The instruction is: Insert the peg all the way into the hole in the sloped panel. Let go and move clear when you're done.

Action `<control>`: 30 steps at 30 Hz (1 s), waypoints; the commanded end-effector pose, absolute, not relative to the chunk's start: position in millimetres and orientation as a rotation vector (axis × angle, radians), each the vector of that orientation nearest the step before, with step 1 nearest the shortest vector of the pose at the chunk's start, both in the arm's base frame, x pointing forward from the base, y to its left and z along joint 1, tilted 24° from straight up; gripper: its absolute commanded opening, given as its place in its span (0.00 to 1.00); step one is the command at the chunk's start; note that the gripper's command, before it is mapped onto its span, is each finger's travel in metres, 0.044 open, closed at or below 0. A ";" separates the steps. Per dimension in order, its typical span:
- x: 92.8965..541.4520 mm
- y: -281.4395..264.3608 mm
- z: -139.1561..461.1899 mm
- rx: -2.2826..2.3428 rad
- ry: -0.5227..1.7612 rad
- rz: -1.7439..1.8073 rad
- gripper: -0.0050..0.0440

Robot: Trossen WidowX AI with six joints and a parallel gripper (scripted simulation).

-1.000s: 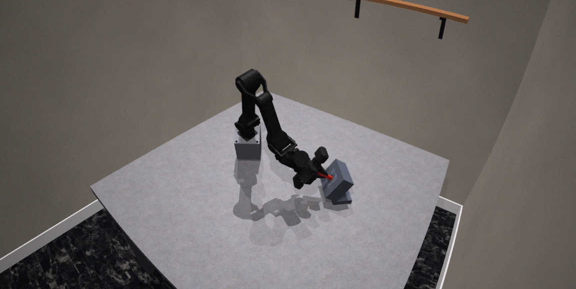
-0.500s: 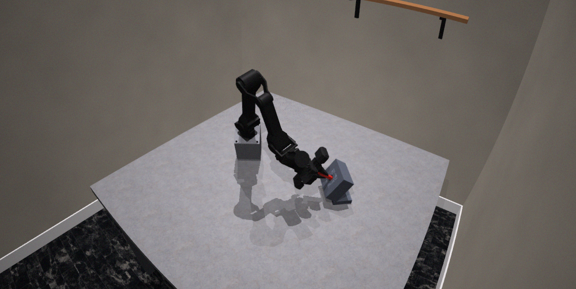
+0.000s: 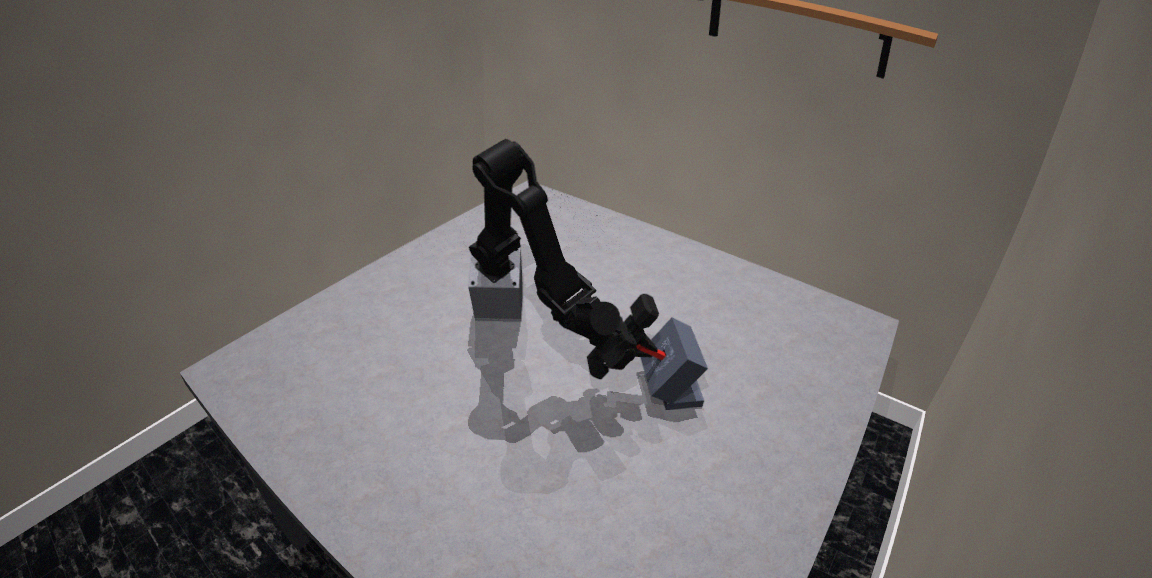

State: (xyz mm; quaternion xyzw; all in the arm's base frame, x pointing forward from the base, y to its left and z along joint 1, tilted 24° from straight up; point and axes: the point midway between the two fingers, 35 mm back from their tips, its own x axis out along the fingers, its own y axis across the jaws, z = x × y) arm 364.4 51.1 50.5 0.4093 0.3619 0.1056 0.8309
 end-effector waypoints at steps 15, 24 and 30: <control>369.2 51.8 56.1 0.867 0.748 0.227 0.10; 369.9 52.2 55.6 0.867 0.748 0.227 0.10; 370.5 52.6 55.3 0.867 0.748 0.227 0.10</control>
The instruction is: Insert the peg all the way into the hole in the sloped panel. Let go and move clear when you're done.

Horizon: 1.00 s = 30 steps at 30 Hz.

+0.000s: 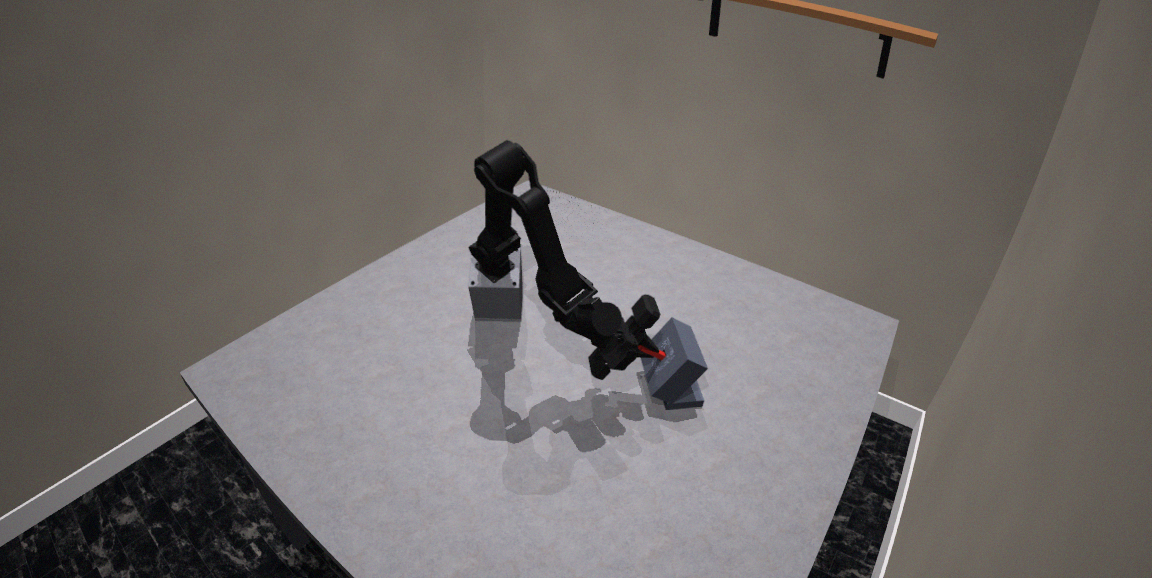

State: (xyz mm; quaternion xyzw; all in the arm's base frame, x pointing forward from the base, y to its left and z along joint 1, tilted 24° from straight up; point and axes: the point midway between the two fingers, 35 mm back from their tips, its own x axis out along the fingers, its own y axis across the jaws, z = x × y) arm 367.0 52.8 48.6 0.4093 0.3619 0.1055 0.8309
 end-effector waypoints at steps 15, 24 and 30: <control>370.2 53.2 55.4 0.863 0.748 0.233 0.10; 370.2 53.2 55.4 0.863 0.748 0.233 0.40; 370.2 53.2 55.4 0.863 0.748 0.233 0.69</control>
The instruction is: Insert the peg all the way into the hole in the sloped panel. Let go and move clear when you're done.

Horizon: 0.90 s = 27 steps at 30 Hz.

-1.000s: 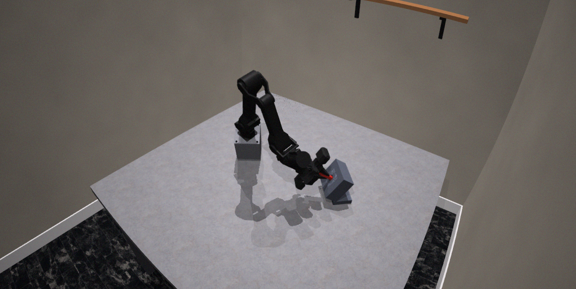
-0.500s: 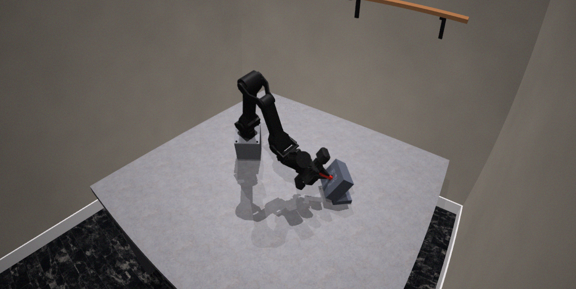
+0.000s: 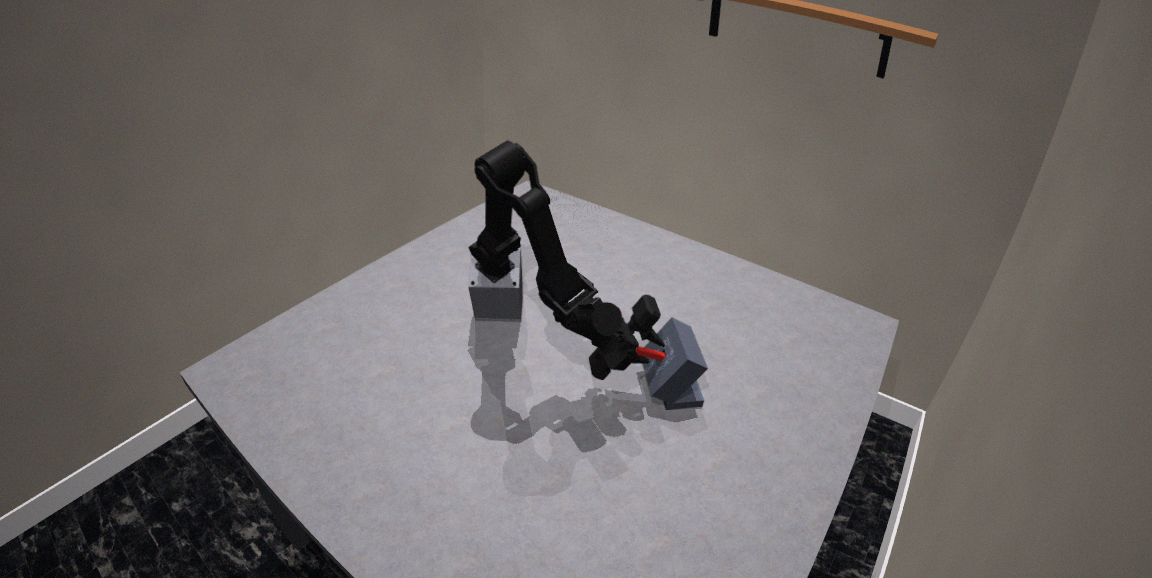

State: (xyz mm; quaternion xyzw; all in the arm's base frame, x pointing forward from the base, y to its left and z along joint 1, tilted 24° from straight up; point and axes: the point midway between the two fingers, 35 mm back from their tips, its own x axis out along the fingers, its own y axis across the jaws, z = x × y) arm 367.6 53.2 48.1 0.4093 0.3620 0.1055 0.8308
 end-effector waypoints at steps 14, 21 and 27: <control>368.3 51.1 57.3 0.862 0.749 0.232 1.00; 355.2 38.7 69.0 0.860 0.752 0.229 1.00; 346.2 31.7 75.8 0.859 0.753 0.228 1.00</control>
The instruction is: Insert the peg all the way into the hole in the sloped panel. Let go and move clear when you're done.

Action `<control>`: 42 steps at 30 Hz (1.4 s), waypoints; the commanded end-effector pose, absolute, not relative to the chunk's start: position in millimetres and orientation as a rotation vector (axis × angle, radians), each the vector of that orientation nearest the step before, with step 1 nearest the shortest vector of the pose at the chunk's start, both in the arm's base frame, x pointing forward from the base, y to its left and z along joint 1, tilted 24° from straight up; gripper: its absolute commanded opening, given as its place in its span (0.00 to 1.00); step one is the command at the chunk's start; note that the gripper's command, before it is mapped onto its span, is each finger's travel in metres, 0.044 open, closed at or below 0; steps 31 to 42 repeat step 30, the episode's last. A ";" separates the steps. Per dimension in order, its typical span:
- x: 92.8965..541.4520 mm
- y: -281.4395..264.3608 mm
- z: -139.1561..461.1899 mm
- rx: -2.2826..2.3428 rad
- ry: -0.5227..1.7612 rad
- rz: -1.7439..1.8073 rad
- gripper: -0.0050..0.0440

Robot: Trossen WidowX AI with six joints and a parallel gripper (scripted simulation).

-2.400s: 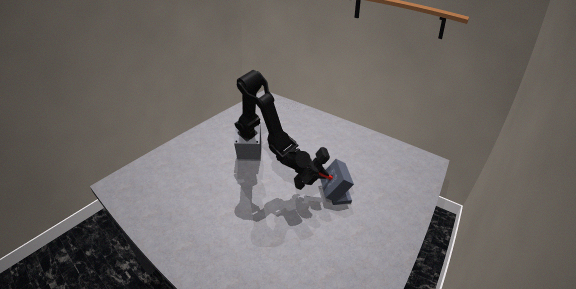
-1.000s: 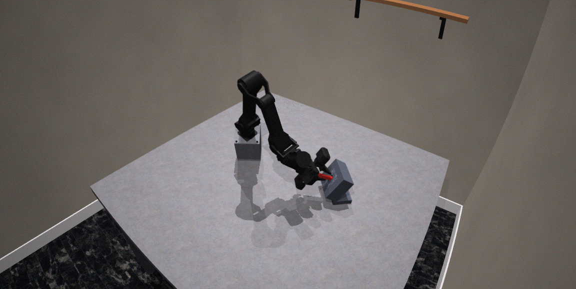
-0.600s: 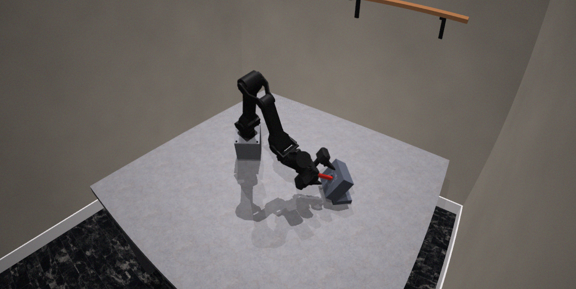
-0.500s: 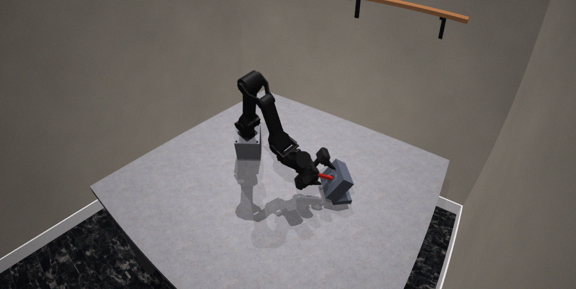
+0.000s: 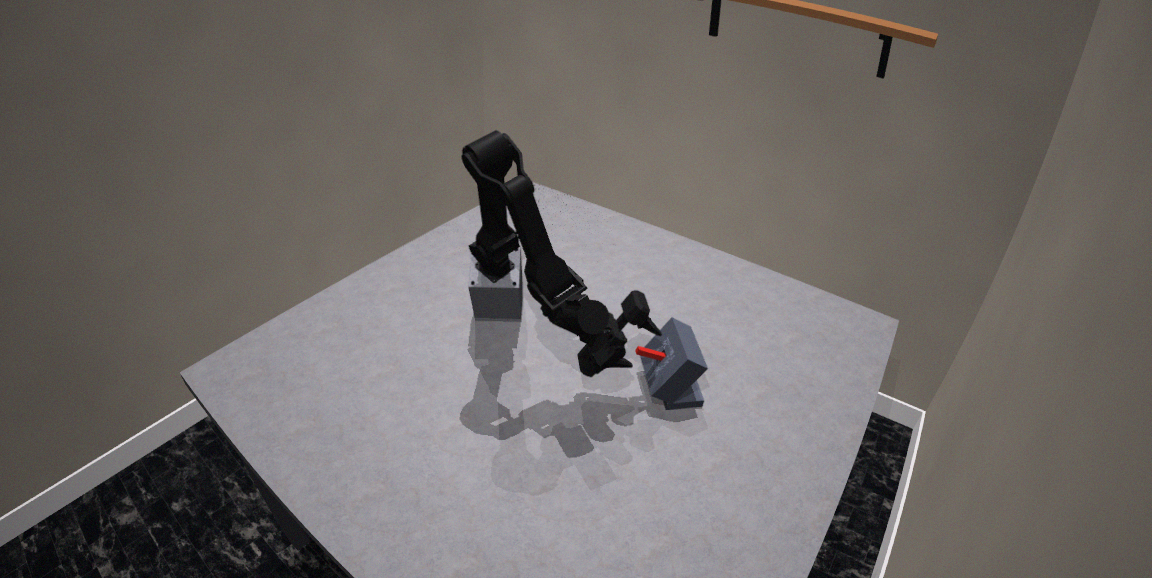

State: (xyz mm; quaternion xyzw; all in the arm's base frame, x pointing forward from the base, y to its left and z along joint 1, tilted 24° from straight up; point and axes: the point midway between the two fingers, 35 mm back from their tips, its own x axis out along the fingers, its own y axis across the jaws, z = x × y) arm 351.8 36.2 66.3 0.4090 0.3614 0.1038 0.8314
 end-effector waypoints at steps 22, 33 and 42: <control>307.4 8.3 101.9 0.862 0.751 0.225 1.00; 304.5 4.8 106.5 0.862 0.750 0.224 1.00; 304.5 4.8 106.5 0.862 0.750 0.224 1.00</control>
